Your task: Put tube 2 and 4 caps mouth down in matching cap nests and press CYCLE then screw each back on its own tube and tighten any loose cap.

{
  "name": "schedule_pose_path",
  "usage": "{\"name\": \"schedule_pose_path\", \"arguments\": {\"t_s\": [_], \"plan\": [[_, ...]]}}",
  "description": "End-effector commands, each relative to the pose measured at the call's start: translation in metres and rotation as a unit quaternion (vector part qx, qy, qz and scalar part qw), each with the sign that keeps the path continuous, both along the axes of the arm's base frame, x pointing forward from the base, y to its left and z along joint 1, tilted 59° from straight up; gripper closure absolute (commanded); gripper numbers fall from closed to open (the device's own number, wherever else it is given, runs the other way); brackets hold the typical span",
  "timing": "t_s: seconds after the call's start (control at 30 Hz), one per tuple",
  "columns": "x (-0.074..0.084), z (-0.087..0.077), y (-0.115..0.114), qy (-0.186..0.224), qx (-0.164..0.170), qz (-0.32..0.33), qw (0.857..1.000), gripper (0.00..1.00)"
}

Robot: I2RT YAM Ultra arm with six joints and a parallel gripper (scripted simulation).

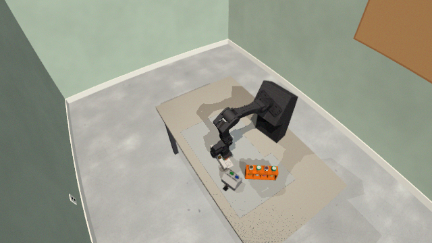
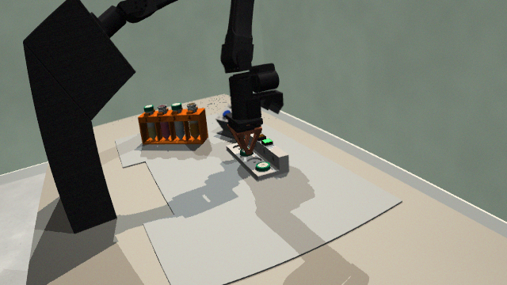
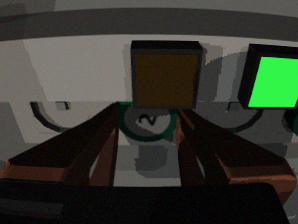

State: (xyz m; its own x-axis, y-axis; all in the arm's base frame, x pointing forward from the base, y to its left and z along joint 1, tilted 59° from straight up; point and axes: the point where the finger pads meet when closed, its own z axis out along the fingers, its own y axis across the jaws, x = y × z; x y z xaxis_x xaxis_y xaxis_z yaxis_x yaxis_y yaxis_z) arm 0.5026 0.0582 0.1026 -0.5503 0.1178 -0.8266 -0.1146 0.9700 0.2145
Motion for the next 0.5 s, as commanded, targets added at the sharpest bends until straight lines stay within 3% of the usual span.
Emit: {"name": "schedule_pose_path", "arguments": {"t_s": [0.0,0.1,0.17,0.47], "plan": [[0.001,0.004,-0.001,-0.004,-0.001,-0.002,1.000,1.00],[-0.012,0.012,-0.004,-0.004,-0.001,-0.002,1.000,1.00],[-0.012,0.012,-0.004,-0.004,-0.001,-0.002,1.000,1.00],[-0.049,0.035,-0.014,-0.005,-0.001,-0.002,1.000,1.00]]}}
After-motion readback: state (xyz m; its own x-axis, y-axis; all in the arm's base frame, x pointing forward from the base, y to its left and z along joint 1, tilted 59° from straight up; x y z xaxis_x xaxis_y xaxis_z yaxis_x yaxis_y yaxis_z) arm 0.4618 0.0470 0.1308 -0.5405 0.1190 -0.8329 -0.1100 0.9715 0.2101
